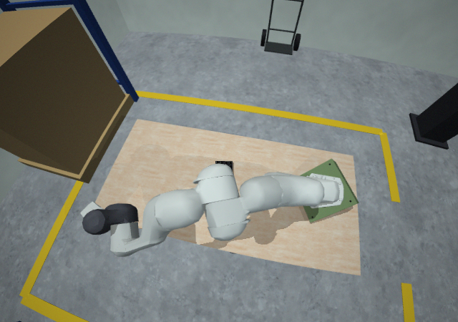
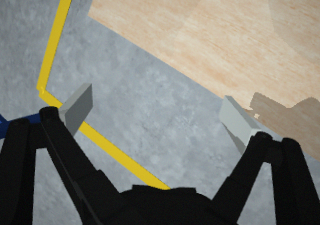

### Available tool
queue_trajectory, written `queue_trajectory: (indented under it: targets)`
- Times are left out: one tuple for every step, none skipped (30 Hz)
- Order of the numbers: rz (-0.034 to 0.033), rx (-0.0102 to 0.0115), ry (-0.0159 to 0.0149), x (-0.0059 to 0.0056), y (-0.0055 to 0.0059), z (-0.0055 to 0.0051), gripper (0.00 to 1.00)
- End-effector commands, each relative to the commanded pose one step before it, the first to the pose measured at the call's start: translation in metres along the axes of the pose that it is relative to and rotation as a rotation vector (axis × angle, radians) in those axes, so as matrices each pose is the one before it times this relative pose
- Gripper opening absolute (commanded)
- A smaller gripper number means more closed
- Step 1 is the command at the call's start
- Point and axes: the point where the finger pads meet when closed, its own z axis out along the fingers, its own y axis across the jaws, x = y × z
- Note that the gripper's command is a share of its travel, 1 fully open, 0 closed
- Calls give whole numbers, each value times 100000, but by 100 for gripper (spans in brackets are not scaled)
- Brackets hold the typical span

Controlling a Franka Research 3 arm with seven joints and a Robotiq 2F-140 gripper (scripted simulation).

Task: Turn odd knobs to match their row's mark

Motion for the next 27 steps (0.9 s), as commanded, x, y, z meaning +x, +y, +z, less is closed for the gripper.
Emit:
queue_trajectory:
  targets:
    - [-973, -555, -196, -6, 143, 40, 100]
    - [-1907, -3714, 706, 860, 1272, 512, 100]
    - [-728, -1427, 238, 316, 490, 200, 100]
    - [0, 0, 0, 0, 0, 0, 100]
    - [0, 0, 0, 0, 0, 0, 100]
    - [0, 0, 0, 0, 0, 0, 100]
    - [0, 0, 0, 0, 0, 0, 100]
    - [0, 0, 0, 0, 0, 0, 100]
    - [0, 0, 0, 0, 0, 0, 100]
    - [0, 0, 0, 0, 0, 0, 100]
    - [0, 0, 0, 0, 0, 0, 100]
    - [0, 0, 0, 0, 0, 0, 100]
    - [0, 0, 0, 0, 0, 0, 100]
    - [0, 0, 0, 0, 0, 0, 100]
    - [0, 0, 0, 0, 0, 0, 100]
    - [0, 0, 0, 0, 0, 0, 100]
    - [0, 0, 0, 0, 0, 0, 100]
    - [0, 0, 0, 0, 0, 0, 100]
    - [-1948, -3835, 548, 829, 1322, 514, 100]
    - [-745, -1472, 175, 303, 509, 201, 100]
    - [0, 0, 0, 0, 0, 0, 100]
    - [0, 0, 0, 0, 0, 0, 100]
    - [0, 0, 0, 0, 0, 0, 100]
    - [0, 0, 0, 0, 0, 0, 100]
    - [0, 0, 0, 0, 0, 0, 100]
    - [0, 0, 0, 0, 0, 0, 100]
    - [0, 0, 0, 0, 0, 0, 100]
